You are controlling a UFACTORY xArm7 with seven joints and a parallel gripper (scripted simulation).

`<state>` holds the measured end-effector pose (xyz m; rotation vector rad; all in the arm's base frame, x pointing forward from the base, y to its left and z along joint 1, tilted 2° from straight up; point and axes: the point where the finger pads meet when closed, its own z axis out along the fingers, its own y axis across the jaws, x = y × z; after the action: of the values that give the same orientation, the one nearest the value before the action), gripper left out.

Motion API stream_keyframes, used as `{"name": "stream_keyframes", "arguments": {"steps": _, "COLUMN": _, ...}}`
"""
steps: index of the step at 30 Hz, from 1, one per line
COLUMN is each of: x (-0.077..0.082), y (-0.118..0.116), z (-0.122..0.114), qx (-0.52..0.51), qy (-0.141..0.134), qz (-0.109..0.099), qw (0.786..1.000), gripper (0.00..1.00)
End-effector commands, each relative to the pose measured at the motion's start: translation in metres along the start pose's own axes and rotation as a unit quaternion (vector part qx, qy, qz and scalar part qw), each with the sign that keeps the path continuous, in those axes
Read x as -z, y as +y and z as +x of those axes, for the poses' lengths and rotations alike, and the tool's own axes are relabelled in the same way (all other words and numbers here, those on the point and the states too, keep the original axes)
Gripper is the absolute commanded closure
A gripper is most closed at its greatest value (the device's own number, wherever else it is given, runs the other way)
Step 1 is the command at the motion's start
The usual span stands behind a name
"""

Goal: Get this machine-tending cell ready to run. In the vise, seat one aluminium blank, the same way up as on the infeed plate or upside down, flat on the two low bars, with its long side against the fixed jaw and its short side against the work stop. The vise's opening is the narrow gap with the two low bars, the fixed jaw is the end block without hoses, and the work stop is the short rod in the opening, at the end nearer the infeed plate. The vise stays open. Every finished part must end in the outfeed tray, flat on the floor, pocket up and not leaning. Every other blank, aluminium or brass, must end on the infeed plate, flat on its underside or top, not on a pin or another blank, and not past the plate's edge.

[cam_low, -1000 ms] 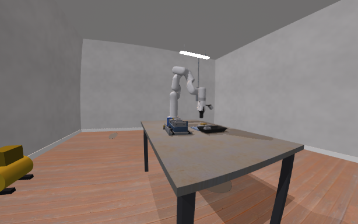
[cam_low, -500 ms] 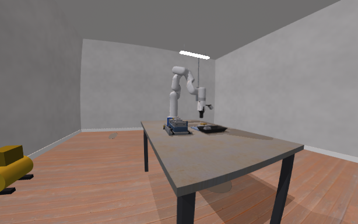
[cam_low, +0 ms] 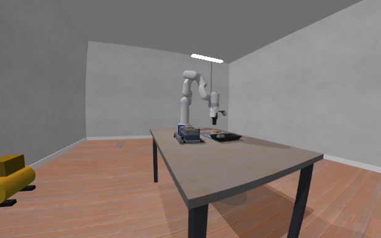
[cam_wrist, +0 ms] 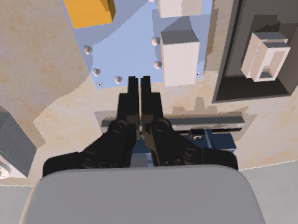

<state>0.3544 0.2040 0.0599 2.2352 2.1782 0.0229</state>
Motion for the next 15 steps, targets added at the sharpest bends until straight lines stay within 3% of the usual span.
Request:
{"name": "stream_keyframes", "arguments": {"steps": 1, "x": 0.007, "y": 0.001, "z": 0.001, "qx": 0.0, "qy": 0.001, "qz": -0.002, "qw": 1.0, "gripper": 1.0}}
{"name": "stream_keyframes", "arguments": {"steps": 15, "x": 0.035, "y": 0.001, "z": 0.001, "qx": 0.0, "qy": 0.001, "qz": -0.002, "qw": 1.0, "gripper": 1.0}}
